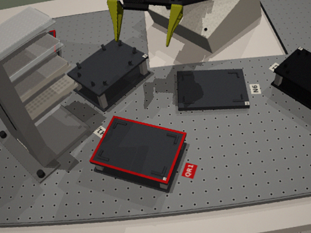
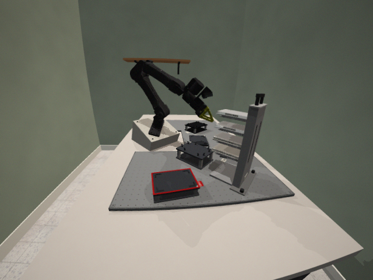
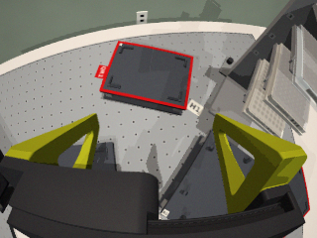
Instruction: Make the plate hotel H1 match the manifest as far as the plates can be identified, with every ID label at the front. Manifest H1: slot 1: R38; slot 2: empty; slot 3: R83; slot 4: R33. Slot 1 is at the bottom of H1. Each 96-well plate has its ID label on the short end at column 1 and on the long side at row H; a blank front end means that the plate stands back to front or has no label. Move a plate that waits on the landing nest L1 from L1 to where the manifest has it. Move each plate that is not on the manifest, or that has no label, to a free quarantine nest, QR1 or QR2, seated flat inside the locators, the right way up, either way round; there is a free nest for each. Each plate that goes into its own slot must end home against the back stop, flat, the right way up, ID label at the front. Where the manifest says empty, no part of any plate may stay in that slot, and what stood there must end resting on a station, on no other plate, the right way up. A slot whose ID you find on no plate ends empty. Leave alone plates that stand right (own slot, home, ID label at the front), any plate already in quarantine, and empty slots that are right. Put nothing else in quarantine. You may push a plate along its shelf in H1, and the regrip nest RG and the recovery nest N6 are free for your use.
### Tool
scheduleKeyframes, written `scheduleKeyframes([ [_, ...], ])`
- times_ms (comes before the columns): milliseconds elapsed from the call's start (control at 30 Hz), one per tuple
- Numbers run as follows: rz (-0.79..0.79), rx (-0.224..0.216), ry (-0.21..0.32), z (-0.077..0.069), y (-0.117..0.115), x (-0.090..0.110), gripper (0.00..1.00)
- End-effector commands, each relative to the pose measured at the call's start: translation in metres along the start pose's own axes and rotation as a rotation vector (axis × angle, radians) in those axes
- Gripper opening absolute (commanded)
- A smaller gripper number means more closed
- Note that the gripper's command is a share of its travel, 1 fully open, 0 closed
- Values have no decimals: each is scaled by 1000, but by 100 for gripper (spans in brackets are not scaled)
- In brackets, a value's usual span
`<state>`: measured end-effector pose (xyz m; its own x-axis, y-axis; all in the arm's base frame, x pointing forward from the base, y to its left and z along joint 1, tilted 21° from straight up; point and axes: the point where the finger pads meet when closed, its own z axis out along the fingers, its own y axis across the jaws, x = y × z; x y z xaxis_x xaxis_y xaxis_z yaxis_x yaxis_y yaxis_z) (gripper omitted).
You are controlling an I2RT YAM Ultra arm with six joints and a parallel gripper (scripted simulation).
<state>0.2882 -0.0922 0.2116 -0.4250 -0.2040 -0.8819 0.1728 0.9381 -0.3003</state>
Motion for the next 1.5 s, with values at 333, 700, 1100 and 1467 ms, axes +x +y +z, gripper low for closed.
scheduleKeyframes([
  [333,0,3,-11,-1,-1,-4,100],
  [700,43,-79,99,3,16,-9,0],
  [1100,73,-160,244,4,49,-9,0],
  [1467,68,-223,427,-4,84,-6,0],
])
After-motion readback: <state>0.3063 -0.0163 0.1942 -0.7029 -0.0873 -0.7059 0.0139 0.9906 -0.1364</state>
